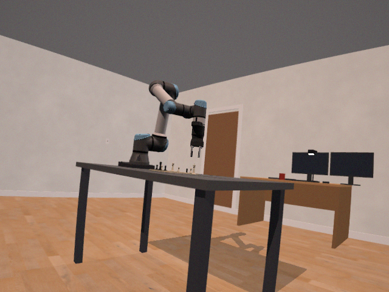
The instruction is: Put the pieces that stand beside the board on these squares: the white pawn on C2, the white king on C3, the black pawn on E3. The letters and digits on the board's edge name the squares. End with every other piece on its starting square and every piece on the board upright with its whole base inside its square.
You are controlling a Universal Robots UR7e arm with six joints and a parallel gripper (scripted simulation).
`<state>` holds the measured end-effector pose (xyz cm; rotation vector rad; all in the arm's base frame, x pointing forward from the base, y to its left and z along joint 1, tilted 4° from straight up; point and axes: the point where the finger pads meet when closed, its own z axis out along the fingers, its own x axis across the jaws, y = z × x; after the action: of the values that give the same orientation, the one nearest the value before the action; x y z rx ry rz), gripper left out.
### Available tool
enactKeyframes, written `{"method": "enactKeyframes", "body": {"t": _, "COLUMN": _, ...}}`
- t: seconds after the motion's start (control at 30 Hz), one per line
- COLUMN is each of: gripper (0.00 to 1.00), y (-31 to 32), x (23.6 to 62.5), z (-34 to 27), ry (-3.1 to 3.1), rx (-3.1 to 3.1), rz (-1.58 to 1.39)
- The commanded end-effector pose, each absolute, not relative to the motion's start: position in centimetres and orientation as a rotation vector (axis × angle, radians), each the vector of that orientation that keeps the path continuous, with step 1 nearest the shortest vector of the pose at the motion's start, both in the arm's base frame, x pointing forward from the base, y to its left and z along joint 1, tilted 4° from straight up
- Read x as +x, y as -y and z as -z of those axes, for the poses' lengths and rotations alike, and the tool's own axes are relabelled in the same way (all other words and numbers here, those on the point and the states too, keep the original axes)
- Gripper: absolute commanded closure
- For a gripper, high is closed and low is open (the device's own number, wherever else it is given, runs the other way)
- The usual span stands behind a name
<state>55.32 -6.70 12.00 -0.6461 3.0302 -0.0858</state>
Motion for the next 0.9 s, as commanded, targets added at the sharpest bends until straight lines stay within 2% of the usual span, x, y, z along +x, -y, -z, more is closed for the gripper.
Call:
{"method": "enactKeyframes", "body": {"t": 0.0, "gripper": 0.21, "y": 6.7, "x": 55.4, "z": -11.6, "ry": -3.029, "rx": -0.646, "rz": 0.087}}
{"method": "enactKeyframes", "body": {"t": 0.87, "gripper": 0.21, "y": 6.9, "x": 55.5, "z": -9.1, "ry": -3.029, "rx": -0.646, "rz": 0.087}}
